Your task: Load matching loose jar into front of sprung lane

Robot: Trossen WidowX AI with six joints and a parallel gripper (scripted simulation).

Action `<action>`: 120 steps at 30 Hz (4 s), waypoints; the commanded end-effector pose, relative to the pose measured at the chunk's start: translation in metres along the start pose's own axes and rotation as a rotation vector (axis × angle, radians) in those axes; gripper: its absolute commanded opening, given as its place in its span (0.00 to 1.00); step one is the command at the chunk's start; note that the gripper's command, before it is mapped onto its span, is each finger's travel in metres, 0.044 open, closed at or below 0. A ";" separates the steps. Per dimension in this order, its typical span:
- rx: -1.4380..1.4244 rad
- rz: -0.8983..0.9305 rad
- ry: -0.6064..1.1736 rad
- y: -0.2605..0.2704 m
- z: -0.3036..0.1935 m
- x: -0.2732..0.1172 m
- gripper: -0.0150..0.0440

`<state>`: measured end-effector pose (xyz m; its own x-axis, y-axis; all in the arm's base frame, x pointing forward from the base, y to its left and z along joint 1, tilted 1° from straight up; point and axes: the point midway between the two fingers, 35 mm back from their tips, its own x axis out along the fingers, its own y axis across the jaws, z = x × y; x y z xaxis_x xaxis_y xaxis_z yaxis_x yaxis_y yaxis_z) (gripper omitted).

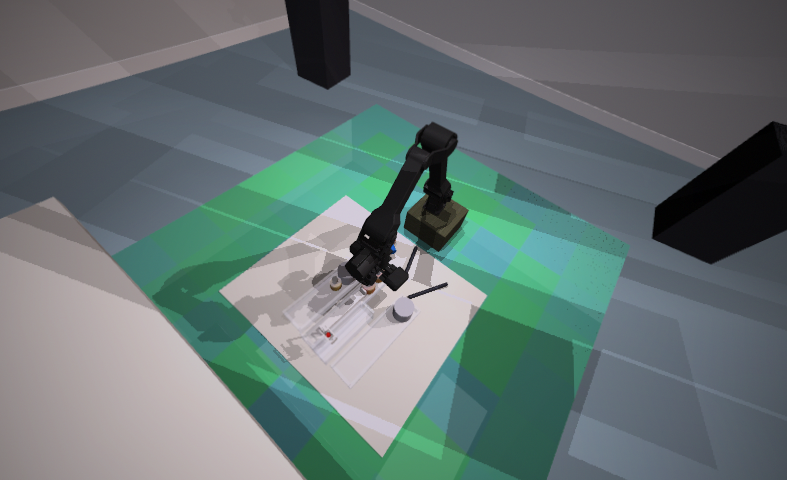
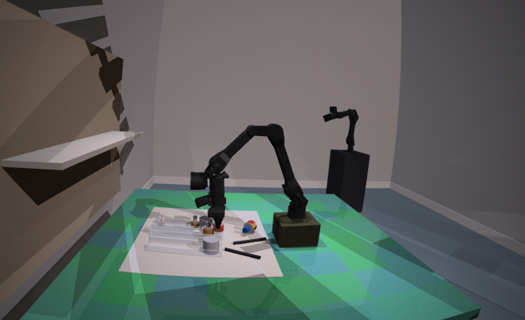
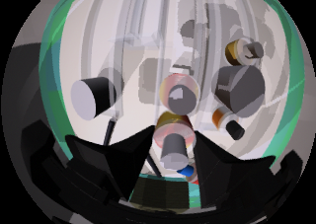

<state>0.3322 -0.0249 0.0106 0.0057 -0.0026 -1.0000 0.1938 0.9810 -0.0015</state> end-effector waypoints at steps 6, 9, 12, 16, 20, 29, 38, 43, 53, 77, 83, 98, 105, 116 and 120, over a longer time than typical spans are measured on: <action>-0.003 0.002 -0.045 0.001 0.016 -0.007 0.25; -0.003 0.002 -0.045 0.001 0.016 -0.007 0.25; -0.003 0.002 -0.045 0.001 0.016 -0.007 0.25; -0.003 0.002 -0.045 0.001 0.016 -0.007 0.25; -0.003 0.002 -0.045 0.001 0.016 -0.006 0.25; -0.003 0.002 -0.045 0.001 0.016 -0.006 0.25; -0.003 0.002 -0.045 0.001 0.016 -0.006 0.25; -0.003 0.002 -0.045 0.001 0.017 -0.006 0.25; -0.003 0.002 -0.045 0.001 0.018 -0.006 0.25; -0.003 0.002 -0.045 0.001 0.021 -0.007 0.25; -0.003 0.002 -0.045 0.001 0.022 -0.007 0.25; -0.003 0.002 -0.045 0.001 0.024 -0.007 0.25; -0.003 0.002 -0.046 0.001 0.024 -0.006 0.25; -0.003 0.002 -0.045 0.001 0.025 -0.002 0.25; -0.003 0.002 -0.045 0.001 0.025 0.000 0.25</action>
<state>0.3460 -0.0274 0.0102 0.0134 -0.0034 -0.9999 0.1951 0.9808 -0.0007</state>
